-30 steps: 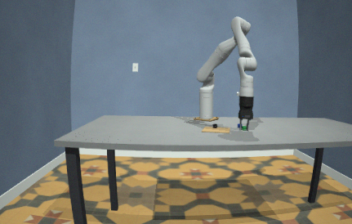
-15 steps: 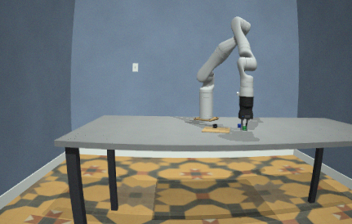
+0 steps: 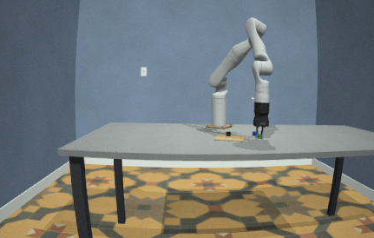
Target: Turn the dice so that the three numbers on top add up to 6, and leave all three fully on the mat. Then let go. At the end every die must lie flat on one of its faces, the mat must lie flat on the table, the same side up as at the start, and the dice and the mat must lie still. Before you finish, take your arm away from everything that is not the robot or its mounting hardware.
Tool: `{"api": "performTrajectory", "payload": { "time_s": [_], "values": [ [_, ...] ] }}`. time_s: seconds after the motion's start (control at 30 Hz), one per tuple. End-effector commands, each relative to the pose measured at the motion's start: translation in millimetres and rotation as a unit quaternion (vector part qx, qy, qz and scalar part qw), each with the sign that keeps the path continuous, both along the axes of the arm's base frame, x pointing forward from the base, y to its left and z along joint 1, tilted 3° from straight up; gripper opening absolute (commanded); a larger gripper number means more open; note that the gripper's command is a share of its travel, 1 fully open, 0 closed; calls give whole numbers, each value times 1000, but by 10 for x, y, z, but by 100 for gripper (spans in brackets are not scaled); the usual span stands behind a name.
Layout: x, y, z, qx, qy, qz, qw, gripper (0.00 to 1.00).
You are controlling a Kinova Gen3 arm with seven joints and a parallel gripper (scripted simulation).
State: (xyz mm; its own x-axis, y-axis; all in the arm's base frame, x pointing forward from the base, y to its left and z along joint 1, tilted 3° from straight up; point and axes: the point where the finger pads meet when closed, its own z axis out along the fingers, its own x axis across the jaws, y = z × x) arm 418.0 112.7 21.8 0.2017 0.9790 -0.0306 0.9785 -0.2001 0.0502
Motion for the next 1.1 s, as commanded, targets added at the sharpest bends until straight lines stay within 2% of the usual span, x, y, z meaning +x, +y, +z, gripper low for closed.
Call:
{"api": "performTrajectory", "payload": {
  "time_s": [0.0, 0.37, 0.5, 0.8, 0.87, 1.07],
  "values": [
    [5, 2, 7, 0, -1, 0, 1000, 40],
    [3, 4, 61, 0, -1, 0, 1000, 40],
    [-5, 12, 242, 0, -1, 0, 1000, 40],
    [-32, 35, 837, 0, -1, 0, 1000, 40],
    [-32, 35, 837, 0, -1, 0, 1000, 40],
    [-39, 41, 1001, 0, -1, 0, 1000, 40]
  ]
}}
